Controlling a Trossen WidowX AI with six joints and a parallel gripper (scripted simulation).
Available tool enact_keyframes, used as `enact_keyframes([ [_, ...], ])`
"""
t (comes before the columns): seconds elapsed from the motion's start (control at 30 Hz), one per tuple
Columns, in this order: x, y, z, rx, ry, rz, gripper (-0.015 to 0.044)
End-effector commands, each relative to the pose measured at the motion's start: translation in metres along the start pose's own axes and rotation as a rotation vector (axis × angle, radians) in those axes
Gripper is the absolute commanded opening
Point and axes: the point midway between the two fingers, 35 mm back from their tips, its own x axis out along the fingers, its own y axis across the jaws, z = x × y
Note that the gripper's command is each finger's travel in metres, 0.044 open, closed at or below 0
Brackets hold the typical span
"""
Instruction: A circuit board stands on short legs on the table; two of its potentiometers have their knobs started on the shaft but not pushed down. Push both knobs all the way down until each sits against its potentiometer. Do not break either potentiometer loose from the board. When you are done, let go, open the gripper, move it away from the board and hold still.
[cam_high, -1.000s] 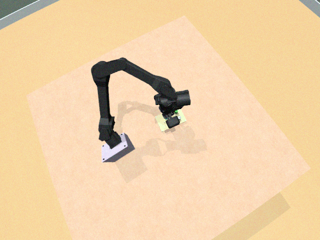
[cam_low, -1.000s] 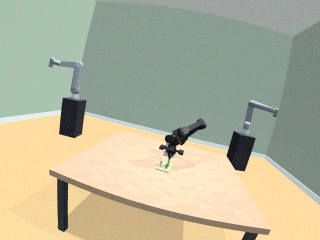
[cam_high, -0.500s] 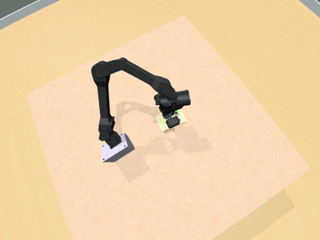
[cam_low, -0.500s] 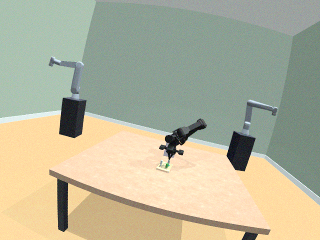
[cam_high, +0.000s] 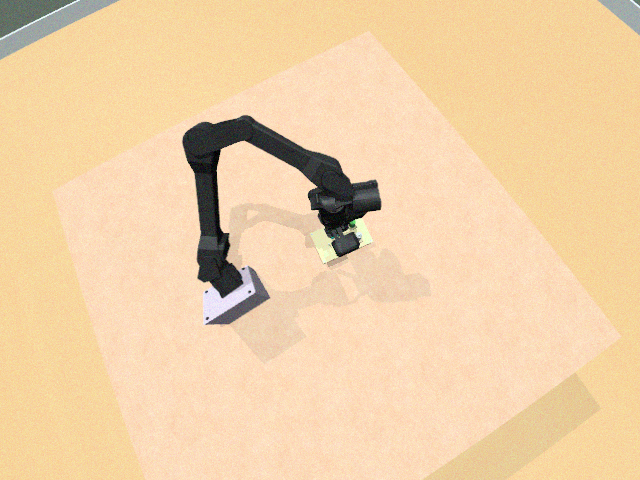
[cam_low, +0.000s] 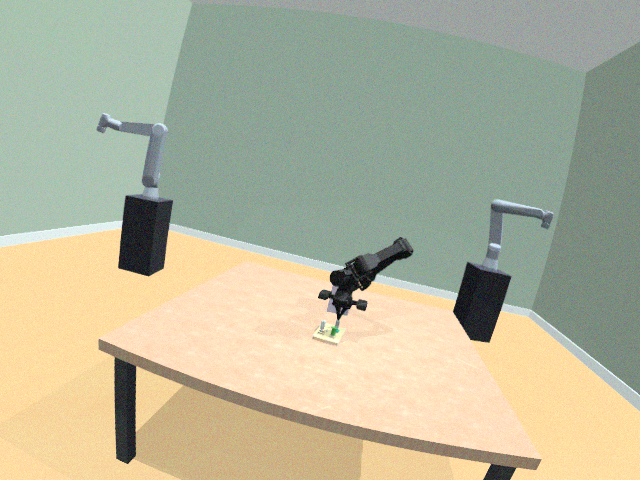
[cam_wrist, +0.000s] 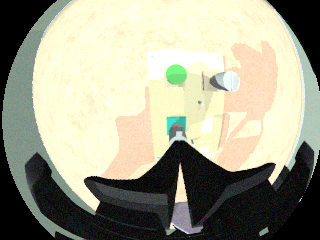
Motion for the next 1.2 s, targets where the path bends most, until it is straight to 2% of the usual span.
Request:
enact_keyframes([
  [0.0,0.003,0.001,0.000,0.001,0.003,0.003,0.0000],
  [0.47,-0.016,0.000,0.000,0.002,0.003,0.002,0.0000],
  [0.73,-0.010,0.000,0.000,0.010,0.003,0.006,0.0210],
  [1.0,-0.031,-0.018,0.021,-0.110,-0.083,-0.067,0.0000],
  [1.17,-0.034,-0.022,0.026,-0.274,-0.068,-0.068,0.0000],
])
